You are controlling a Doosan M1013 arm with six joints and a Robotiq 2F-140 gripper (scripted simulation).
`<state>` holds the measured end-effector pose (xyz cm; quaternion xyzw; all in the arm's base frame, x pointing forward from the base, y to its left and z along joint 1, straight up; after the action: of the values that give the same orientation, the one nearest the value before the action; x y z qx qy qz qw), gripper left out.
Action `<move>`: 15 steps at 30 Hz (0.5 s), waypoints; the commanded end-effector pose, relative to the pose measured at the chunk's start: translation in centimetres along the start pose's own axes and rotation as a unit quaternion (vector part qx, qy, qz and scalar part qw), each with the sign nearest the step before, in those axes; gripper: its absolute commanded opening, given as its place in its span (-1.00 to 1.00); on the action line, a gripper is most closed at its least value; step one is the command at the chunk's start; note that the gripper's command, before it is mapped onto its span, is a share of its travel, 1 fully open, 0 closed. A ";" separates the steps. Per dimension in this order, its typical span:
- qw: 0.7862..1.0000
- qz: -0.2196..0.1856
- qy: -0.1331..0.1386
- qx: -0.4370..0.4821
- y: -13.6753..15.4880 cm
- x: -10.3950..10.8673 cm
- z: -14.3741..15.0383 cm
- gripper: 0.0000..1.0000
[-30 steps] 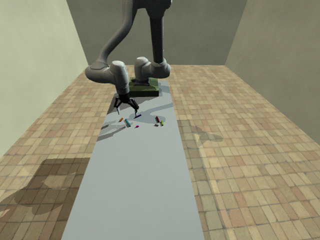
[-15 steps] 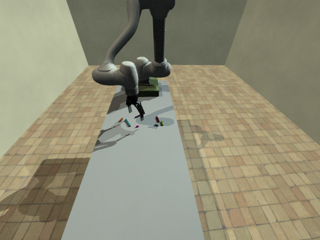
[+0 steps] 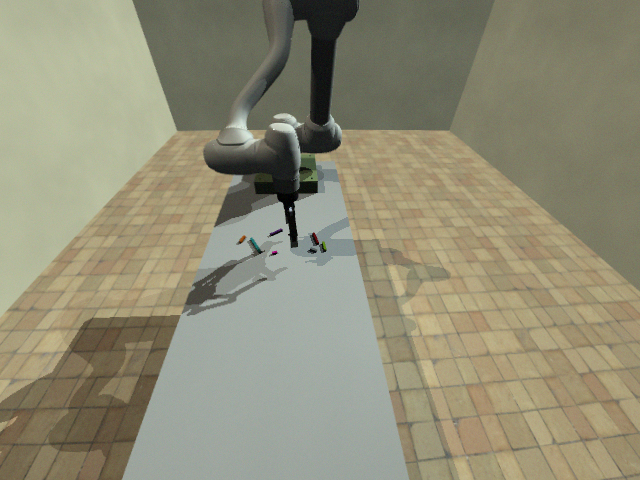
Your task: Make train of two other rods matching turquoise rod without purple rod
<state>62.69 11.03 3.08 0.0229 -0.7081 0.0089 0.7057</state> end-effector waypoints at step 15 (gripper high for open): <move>0.951 0.010 -0.002 -0.308 8.6 0.5 -0.8 1.00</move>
<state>63.08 18.93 3.70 -0.1775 -0.6818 -0.1881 0.6843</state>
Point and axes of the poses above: the point where the finger pads meet when closed, its own x axis back along the fingers, its own z axis across the jaws, y = z × x, the point moved 1 cm from there along x, back along the fingers, and after that the axes turned 12 degrees about -x, right-handed, at the moved point
